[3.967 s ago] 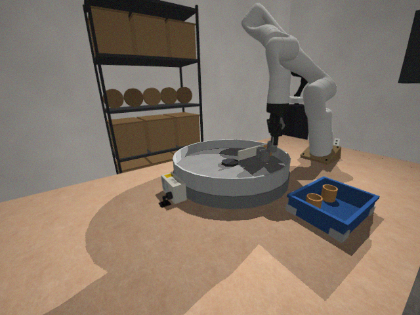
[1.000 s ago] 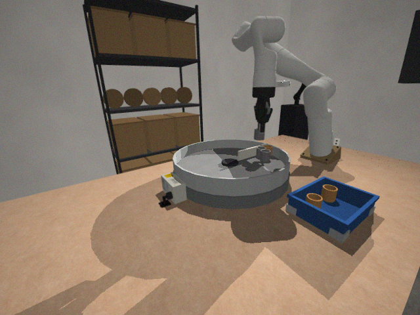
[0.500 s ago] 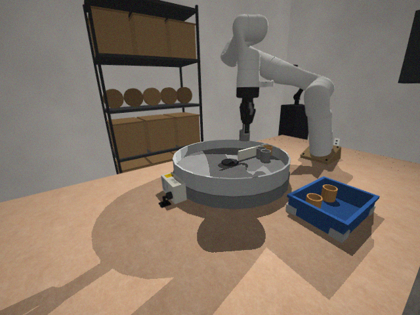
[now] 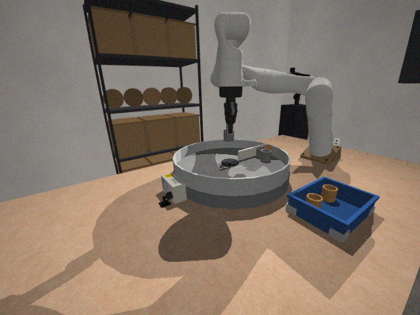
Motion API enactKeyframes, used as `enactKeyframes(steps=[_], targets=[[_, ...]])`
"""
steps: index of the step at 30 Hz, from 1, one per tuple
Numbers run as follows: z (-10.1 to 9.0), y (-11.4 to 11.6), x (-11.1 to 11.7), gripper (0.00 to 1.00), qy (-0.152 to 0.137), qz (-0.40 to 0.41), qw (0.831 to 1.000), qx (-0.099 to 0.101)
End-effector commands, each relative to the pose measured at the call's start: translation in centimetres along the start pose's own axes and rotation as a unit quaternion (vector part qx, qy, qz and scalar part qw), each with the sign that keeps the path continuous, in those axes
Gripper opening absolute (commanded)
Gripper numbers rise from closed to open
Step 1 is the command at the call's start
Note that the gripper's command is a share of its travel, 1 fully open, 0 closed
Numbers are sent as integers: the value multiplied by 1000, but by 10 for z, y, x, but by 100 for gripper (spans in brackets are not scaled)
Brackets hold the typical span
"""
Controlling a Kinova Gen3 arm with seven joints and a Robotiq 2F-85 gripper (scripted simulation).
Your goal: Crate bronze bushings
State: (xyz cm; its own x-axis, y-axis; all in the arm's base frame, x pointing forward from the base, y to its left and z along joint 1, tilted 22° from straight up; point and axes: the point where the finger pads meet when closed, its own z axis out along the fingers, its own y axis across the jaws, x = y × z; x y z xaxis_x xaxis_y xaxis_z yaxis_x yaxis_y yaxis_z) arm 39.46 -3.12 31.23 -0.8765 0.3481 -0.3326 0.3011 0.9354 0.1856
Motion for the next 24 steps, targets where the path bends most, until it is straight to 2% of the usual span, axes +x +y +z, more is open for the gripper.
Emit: enactKeyframes(steps=[1,5,10,22,24], targets=[[3,6,2,0,6,-6,1000,-6],[3,6,2,0,6,-6,1000,-6],[27,6,3,0,6,-6,1000,-6],[27,6,3,0,6,-6,1000,-6],[36,7,3,0,6,-7,1000,-7]])
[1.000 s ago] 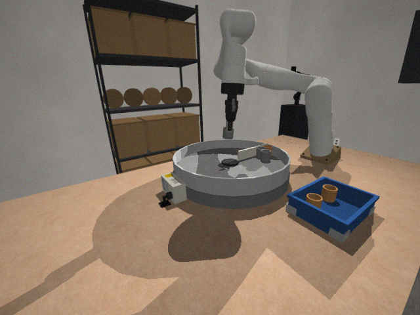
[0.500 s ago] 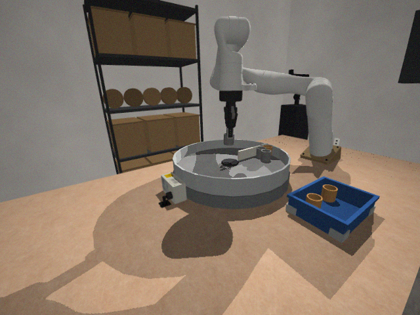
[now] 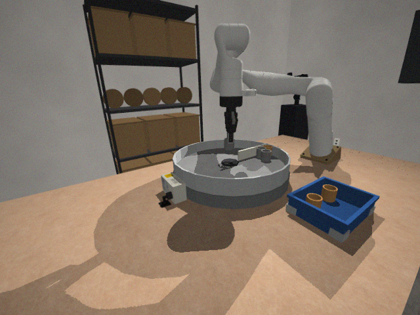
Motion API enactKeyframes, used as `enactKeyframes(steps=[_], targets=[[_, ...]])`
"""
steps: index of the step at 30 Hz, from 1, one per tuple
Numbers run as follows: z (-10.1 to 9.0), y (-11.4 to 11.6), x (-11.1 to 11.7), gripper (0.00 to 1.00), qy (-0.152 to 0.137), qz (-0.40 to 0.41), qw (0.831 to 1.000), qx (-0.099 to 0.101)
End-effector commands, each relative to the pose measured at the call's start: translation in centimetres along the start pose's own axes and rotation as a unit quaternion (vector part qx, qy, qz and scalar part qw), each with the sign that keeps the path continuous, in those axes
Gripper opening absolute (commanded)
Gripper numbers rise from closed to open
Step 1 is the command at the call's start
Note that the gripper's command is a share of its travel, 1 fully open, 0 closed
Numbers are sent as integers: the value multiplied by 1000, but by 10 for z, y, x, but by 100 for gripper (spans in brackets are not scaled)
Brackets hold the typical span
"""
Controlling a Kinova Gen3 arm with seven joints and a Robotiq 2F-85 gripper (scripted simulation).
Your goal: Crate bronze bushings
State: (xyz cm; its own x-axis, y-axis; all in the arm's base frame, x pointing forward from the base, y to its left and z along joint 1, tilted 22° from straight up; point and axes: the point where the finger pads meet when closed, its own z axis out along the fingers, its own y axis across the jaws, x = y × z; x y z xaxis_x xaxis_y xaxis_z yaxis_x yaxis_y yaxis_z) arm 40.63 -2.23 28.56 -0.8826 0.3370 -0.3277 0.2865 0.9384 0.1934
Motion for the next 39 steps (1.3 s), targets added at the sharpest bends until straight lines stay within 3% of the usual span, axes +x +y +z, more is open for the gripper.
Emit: enactKeyframes(steps=[1,3,15,20,39], targets=[[11,0,1,0,2,-2,1000,-1],[21,1,2,0,3,-2,1000,-1],[21,1,2,0,3,-2,1000,-1],[46,2,2,0,4,-4,1000,-2],[49,2,2,0,4,-4,1000,-2]])
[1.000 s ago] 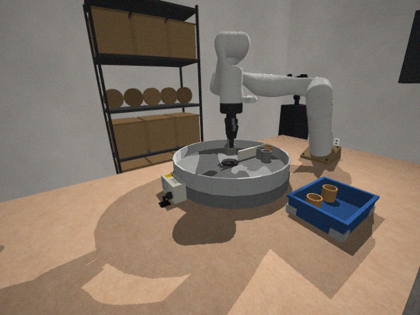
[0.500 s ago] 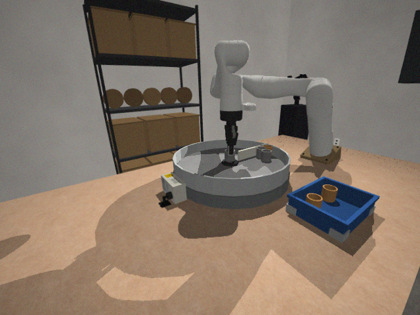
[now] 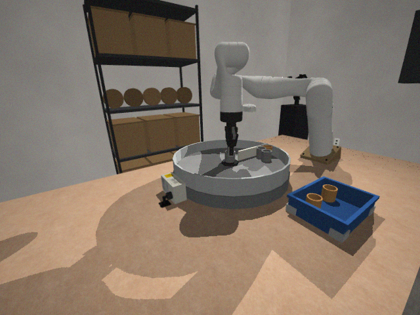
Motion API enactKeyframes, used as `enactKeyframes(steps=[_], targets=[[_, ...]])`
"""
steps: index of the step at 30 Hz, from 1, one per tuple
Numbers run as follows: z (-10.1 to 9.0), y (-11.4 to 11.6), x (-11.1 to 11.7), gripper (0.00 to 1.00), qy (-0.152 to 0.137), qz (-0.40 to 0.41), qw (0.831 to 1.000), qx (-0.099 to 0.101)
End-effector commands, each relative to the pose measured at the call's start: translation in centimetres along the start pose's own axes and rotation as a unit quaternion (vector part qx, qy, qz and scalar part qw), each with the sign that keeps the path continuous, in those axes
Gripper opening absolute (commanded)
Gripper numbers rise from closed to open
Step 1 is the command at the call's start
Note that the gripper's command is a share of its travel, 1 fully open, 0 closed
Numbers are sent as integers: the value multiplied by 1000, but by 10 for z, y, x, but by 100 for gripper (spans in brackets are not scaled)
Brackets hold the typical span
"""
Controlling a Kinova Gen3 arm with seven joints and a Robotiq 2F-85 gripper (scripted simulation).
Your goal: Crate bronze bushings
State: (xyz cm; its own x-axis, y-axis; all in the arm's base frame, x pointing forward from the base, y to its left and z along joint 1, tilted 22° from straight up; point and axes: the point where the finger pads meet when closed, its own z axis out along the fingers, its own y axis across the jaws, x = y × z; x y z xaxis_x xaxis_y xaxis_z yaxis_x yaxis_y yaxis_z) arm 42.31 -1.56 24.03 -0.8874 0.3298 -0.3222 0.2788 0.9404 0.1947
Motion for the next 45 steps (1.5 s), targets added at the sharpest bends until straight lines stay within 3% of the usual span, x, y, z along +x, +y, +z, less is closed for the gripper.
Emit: enactKeyframes(steps=[1,10,11,45], targets=[[0,0,0,0,0,-1,1000,0],[0,0,0,0,0,-1,1000,0],[0,0,0,19,0,0,1000,0],[0,0,0,19,0,0,1000,0]])
